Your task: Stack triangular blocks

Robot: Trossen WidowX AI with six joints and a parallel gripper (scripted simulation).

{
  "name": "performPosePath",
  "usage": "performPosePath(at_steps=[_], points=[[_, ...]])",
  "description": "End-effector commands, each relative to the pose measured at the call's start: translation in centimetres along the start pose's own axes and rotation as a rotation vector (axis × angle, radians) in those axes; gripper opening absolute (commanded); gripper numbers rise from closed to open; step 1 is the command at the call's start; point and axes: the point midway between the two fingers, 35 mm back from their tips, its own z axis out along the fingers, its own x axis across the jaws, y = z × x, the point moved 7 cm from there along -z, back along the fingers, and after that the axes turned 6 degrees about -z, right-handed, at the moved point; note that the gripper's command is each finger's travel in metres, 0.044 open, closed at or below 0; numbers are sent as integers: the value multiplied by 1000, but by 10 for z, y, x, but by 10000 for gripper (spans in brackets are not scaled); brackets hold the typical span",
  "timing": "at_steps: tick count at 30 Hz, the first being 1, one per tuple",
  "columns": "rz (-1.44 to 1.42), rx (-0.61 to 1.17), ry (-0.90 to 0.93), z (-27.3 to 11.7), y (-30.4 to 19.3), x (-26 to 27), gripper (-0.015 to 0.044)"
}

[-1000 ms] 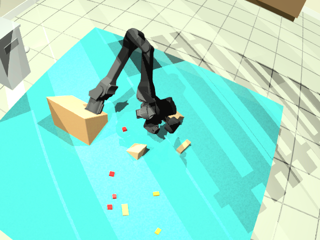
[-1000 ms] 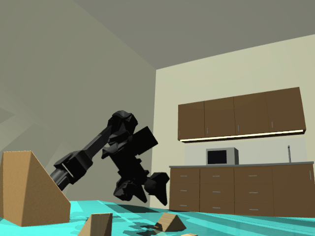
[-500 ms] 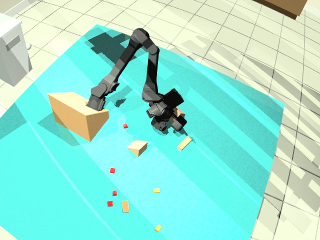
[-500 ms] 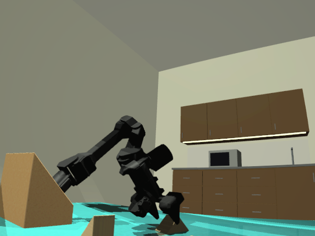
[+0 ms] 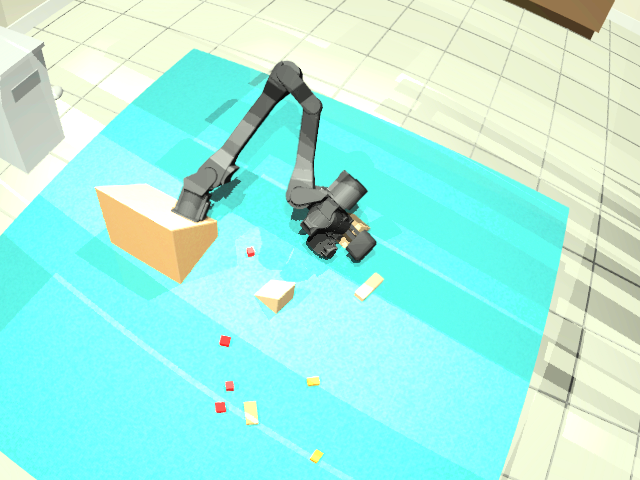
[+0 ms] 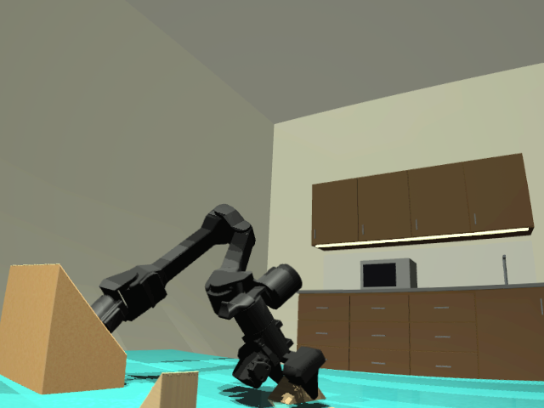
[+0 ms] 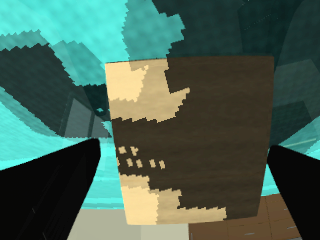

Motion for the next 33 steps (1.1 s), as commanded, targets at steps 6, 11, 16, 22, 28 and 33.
performPosePath(at_steps=[6, 11, 16, 22, 28, 33], points=[[0, 0, 0, 0, 0, 0, 282], [0, 0, 0, 0, 0, 0, 230], [0, 0, 0, 0, 0, 0, 157], [-3, -11, 1, -8, -7, 4, 0], [-5, -24, 0, -26, -21, 9, 0], [-5, -26, -1, -41, -34, 10, 0]])
